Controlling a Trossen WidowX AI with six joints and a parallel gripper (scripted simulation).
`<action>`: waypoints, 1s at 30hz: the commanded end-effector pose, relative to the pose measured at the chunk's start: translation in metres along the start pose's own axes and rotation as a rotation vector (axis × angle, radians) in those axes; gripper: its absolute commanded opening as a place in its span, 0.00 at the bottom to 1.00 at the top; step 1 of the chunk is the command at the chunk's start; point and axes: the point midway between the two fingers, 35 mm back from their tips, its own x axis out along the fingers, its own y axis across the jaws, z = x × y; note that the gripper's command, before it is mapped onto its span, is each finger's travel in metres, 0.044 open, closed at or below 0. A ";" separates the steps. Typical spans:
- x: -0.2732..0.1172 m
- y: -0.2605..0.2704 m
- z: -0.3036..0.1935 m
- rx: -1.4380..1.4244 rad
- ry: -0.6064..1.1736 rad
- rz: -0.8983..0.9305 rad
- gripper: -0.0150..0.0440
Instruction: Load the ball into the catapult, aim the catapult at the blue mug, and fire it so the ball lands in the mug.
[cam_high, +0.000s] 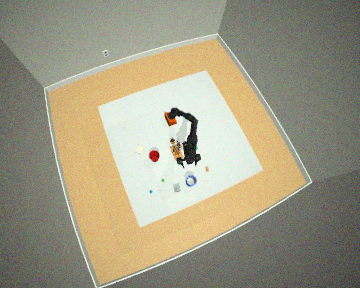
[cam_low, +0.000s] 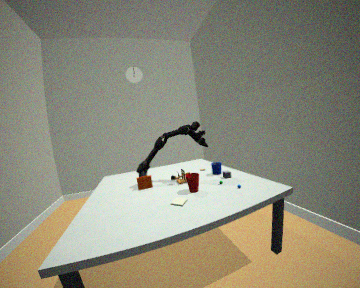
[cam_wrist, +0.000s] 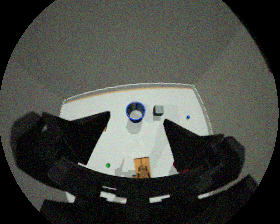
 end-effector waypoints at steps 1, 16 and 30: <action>-0.001 0.004 0.006 0.015 -0.017 0.023 1.00; -0.001 0.004 0.006 0.015 -0.017 0.023 1.00; -0.001 0.004 0.006 0.015 -0.017 0.023 0.42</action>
